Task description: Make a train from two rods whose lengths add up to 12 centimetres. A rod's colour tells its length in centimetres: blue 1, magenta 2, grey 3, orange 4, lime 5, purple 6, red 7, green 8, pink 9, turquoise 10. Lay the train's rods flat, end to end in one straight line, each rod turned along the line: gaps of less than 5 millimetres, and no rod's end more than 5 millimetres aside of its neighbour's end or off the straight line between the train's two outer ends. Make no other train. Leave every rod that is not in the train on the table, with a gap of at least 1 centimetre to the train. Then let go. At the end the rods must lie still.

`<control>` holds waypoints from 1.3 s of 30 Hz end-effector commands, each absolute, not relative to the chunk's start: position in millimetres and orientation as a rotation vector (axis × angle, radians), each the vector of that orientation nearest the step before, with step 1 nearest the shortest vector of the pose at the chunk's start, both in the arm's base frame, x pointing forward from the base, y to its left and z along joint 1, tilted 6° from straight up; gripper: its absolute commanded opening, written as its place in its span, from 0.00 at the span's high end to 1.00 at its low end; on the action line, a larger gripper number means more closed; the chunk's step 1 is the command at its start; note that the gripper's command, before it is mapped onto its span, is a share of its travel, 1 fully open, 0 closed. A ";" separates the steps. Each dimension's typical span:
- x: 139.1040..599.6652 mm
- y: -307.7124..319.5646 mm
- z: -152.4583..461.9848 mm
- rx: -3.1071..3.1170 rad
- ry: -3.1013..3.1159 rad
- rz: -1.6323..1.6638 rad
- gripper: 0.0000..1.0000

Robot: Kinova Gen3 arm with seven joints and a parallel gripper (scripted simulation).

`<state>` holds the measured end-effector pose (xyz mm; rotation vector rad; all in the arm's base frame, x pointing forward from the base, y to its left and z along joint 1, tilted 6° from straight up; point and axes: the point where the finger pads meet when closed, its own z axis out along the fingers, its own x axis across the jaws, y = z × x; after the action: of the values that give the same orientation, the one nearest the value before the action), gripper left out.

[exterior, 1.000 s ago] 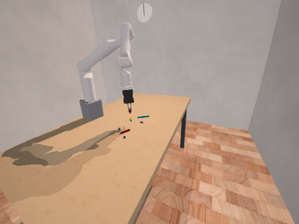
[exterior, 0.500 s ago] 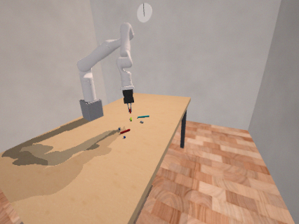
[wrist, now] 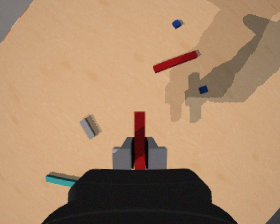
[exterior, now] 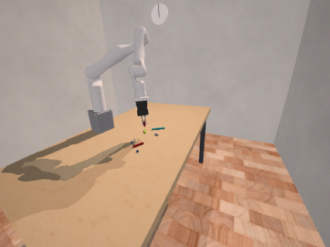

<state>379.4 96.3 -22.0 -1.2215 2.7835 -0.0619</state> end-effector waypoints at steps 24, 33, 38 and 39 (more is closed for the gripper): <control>385.0 93.8 -79.8 -1.220 2.790 -0.066 0.76; 386.1 93.8 -89.7 -1.220 2.790 -0.066 0.76; 386.5 93.9 -93.9 -1.220 2.790 -0.066 0.76; 386.6 93.9 -94.4 -1.220 2.790 -0.066 0.76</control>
<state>386.8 95.5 -92.8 -1.2203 2.7871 -0.0631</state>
